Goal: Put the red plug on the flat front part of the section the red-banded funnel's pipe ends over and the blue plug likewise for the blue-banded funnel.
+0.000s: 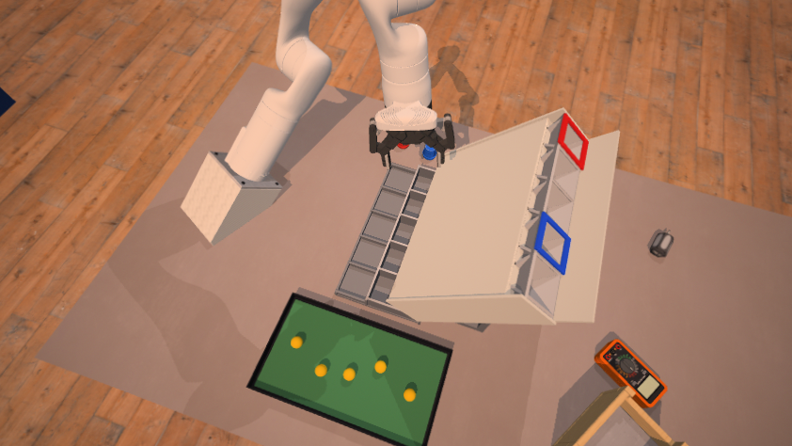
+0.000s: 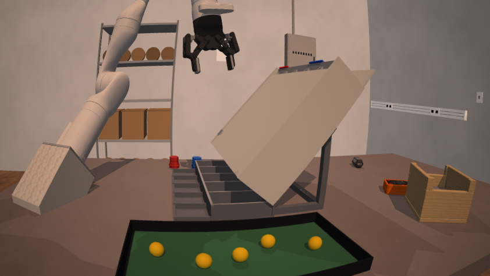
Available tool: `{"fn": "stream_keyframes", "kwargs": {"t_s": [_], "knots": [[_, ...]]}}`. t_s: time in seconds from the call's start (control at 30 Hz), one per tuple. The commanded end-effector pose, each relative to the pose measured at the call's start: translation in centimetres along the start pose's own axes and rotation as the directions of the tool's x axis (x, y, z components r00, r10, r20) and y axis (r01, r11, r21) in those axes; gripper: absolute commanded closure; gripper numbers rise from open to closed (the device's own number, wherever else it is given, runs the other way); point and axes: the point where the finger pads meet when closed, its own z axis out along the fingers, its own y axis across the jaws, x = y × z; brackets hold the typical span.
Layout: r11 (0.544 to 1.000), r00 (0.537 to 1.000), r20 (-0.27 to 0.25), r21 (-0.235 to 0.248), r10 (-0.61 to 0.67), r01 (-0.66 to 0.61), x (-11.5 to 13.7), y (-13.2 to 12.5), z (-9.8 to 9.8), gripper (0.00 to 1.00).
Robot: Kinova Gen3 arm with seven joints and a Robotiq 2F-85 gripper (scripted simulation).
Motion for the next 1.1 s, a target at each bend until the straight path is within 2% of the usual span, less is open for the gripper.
{"fn": "stream_keyframes", "kwargs": {"t_s": [0.0, 0.03, 0.07, 0.17, 0.3, 0.6, 0.63, 0.73, 0.87, 1.07], "knots": [[1.000, 1.000, 0.001, -0.008, 0.008, -0.008, 0.01, -0.02, 0.00, 0.00], [1.000, 1.000, 0.001, -0.008, 0.008, -0.008, 0.01, -0.02, 0.00, 0.00], [0.959, 0.960, -0.009, -0.039, 0.280, -0.280, 0.04, -0.01, -0.04, 0.00], [0.948, 0.949, -0.011, -0.044, 0.315, -0.315, 0.04, -0.01, -0.04, 0.00], [0.878, 0.880, -0.023, -0.063, 0.475, -0.475, 0.04, -0.01, -0.04, 0.00], [0.878, 0.880, -0.023, -0.063, 0.475, -0.475, 0.04, -0.01, -0.04, 0.00], [0.713, 0.717, -0.046, -0.085, 0.695, -0.696, 0.07, 0.01, -0.09, 0.00], [0.688, 0.693, -0.050, -0.089, 0.719, -0.720, 0.07, 0.01, -0.09, 0.00], [0.553, 0.560, -0.068, -0.101, 0.826, -0.827, 0.07, 0.01, -0.09, 0.00], [0.551, 0.558, -0.068, -0.102, 0.827, -0.829, 0.07, 0.01, -0.09, 0.00]]}}
